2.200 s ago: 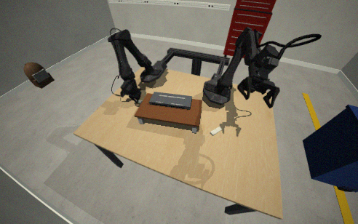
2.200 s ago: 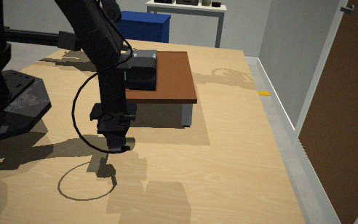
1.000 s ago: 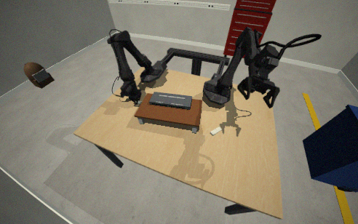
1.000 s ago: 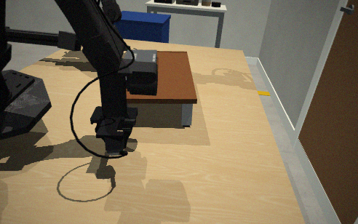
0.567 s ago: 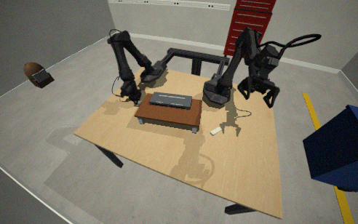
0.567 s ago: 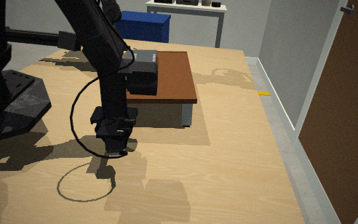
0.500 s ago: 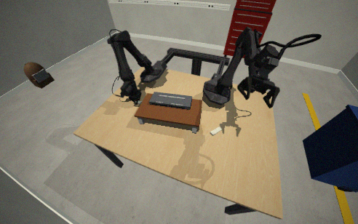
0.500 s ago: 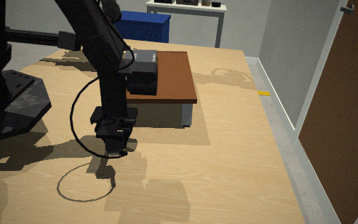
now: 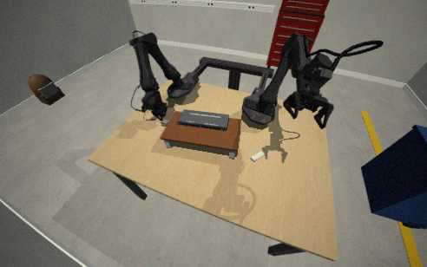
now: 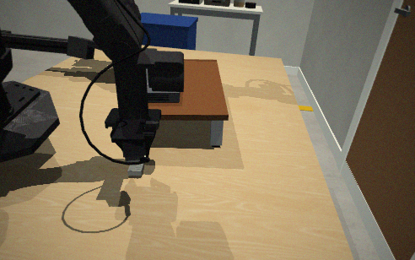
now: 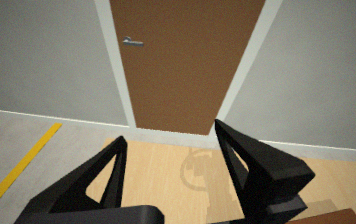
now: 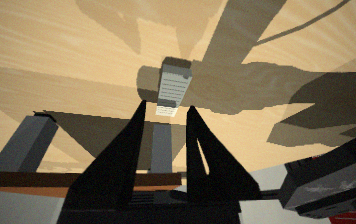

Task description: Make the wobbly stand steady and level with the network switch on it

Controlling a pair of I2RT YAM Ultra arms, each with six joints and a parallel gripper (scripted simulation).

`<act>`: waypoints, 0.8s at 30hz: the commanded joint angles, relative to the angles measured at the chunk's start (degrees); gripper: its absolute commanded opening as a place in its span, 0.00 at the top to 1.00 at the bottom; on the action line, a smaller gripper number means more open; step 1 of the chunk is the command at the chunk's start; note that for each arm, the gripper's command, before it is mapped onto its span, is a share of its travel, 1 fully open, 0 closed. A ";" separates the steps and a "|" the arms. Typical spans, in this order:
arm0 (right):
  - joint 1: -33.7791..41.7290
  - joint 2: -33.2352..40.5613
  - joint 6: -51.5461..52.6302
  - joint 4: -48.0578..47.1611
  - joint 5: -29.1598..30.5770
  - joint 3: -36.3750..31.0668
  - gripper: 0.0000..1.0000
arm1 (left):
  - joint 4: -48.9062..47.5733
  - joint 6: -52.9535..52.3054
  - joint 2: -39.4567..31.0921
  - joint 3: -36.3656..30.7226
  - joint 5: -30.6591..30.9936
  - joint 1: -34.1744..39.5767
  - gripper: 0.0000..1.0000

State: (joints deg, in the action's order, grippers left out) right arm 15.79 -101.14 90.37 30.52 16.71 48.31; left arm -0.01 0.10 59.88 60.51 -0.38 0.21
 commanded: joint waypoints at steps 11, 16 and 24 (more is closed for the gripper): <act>1.93 4.29 2.28 8.58 1.07 1.12 0.58 | -0.36 -0.38 -1.92 1.82 0.77 0.93 0.00; 0.81 7.62 -0.97 4.97 1.12 4.41 0.58 | -0.36 -0.38 -1.92 1.82 0.77 0.93 1.00; -0.61 12.42 -21.34 -1.23 -1.78 5.95 0.58 | -0.36 -0.35 -1.92 1.82 0.77 0.93 1.00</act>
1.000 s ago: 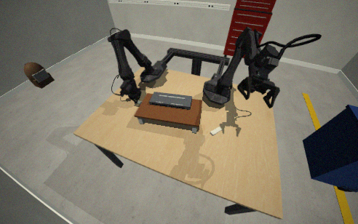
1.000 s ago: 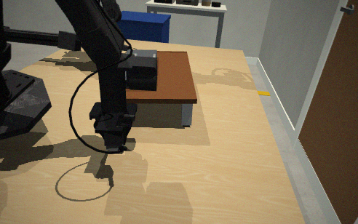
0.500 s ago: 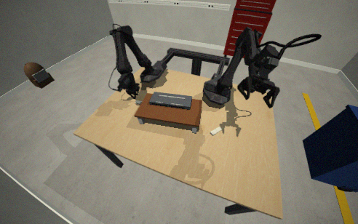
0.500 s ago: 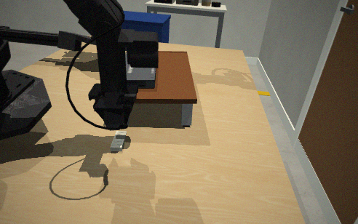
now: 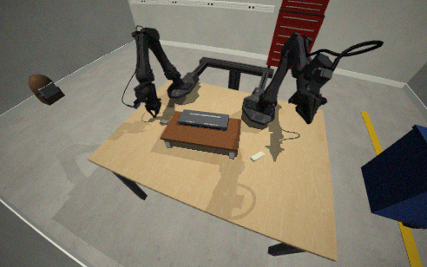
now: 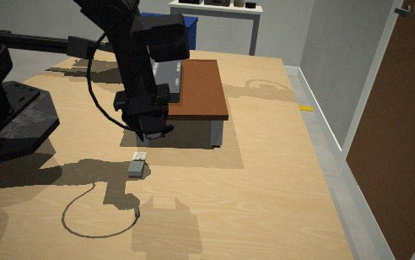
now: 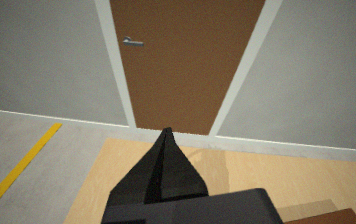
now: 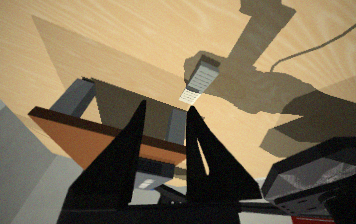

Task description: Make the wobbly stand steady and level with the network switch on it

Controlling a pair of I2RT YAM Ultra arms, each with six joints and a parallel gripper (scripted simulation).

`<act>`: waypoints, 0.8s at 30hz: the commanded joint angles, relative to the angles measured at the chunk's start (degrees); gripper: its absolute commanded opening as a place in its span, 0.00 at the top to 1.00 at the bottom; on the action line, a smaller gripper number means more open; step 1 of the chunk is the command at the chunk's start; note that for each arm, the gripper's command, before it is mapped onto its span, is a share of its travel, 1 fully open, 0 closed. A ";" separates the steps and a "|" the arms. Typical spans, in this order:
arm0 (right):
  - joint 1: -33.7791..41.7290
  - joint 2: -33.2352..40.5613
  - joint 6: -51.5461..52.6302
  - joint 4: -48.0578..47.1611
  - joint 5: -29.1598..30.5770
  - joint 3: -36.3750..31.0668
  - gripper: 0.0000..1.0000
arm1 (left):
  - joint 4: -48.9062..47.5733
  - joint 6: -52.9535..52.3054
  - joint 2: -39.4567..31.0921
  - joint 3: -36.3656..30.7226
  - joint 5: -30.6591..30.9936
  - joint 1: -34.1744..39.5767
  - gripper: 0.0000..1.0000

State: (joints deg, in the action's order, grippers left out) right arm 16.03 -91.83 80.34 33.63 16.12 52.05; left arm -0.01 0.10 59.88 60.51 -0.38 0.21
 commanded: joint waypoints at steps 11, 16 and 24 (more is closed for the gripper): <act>-5.34 11.78 -33.44 -13.20 -5.79 2.36 0.58 | 3.01 0.42 2.62 0.88 -0.54 1.59 1.00; -7.69 17.82 -45.80 -18.02 -7.68 6.12 0.58 | 11.97 1.85 6.54 2.85 -3.32 4.61 1.00; -11.31 25.53 -64.55 -25.20 -11.14 7.71 0.58 | 25.49 4.58 16.77 7.98 -7.55 11.39 1.00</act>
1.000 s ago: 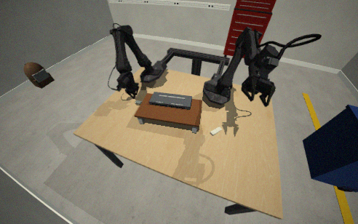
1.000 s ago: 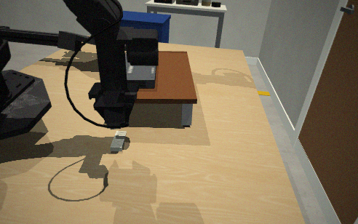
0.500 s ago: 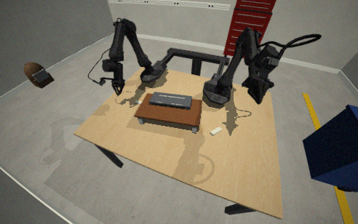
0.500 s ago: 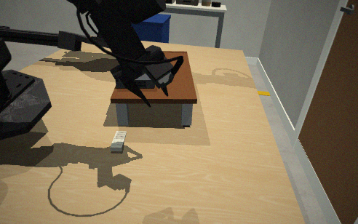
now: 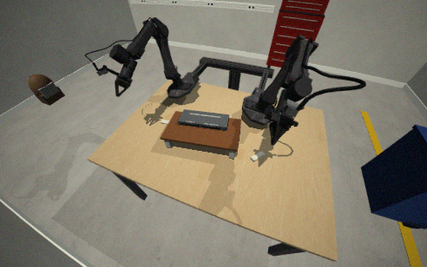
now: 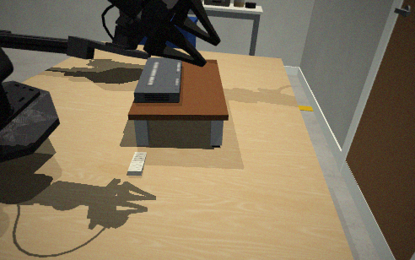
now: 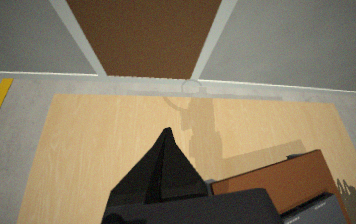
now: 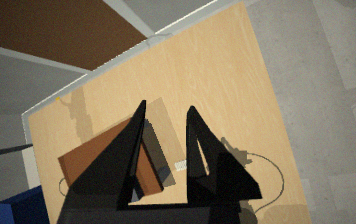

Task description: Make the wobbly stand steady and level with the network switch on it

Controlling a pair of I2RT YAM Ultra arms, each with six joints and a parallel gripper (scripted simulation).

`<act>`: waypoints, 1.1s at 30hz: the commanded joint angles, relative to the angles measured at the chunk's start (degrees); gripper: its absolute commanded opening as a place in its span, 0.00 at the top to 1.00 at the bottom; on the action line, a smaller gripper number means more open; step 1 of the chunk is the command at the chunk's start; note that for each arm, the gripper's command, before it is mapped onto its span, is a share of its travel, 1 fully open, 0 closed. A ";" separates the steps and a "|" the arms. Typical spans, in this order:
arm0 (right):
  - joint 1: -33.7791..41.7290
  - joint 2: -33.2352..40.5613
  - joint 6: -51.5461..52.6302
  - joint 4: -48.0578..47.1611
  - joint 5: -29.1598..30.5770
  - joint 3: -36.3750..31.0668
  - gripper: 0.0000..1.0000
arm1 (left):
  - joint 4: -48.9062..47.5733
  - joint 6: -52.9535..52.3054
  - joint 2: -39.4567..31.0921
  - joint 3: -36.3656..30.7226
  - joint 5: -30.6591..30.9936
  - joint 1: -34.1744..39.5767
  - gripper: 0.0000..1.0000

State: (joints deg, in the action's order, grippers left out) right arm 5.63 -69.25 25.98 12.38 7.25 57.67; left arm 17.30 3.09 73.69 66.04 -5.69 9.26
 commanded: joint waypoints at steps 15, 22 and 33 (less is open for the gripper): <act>-6.94 11.21 -26.54 -12.97 -9.61 3.63 0.58 | 34.43 5.87 23.27 11.29 -9.62 14.84 1.00; -5.77 9.57 -26.27 -12.93 -9.55 3.66 0.58 | 44.62 9.09 31.99 16.33 -12.71 19.72 1.00; -5.15 8.43 -25.74 -11.03 -7.11 0.99 0.58 | 43.75 7.83 35.07 14.55 -10.57 22.16 1.00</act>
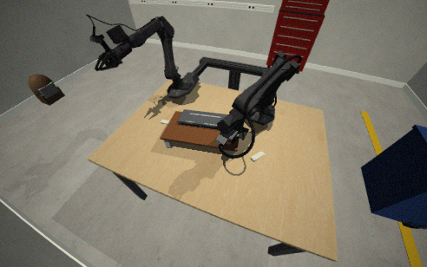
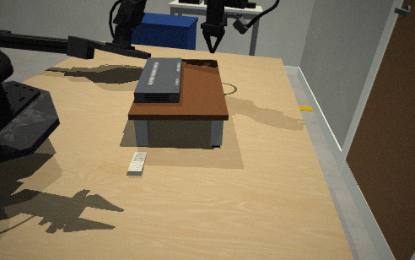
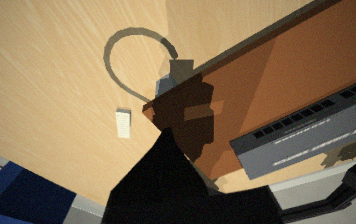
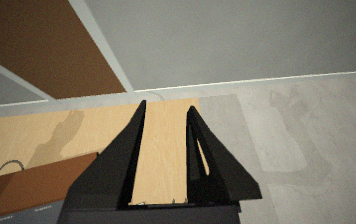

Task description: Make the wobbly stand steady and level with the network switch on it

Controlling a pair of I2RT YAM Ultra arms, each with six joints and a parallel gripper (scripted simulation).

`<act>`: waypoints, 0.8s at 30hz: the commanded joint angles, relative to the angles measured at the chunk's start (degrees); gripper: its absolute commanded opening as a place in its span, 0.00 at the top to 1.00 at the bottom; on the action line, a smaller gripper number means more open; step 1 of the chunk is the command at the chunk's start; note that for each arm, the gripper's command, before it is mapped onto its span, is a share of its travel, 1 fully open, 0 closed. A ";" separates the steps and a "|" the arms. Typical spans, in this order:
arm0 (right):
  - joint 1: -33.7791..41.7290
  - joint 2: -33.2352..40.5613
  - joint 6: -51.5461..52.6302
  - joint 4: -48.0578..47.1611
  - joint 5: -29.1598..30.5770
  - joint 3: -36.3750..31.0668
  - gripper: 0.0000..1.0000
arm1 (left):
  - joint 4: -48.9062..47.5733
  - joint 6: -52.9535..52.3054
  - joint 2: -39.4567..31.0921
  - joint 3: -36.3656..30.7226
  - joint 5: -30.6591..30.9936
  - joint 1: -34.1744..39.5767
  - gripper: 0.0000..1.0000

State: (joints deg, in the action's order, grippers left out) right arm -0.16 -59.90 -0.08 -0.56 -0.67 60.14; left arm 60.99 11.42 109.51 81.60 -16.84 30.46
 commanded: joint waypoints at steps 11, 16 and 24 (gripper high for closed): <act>0.42 0.52 0.38 1.71 0.05 -0.05 0.58 | -0.93 -0.66 -2.72 -0.01 -0.89 -0.81 1.00; 0.42 0.52 0.38 1.71 0.04 -0.05 0.58 | -1.55 -0.86 0.51 -1.37 -0.76 -0.97 1.00; 0.42 0.52 0.38 1.71 0.05 -0.05 0.58 | -2.90 -1.19 0.07 -1.93 -0.47 -1.30 1.00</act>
State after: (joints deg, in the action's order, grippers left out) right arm -0.12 -60.03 -0.08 -0.16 -0.34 60.10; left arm 59.88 10.74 109.45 79.94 -17.21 29.98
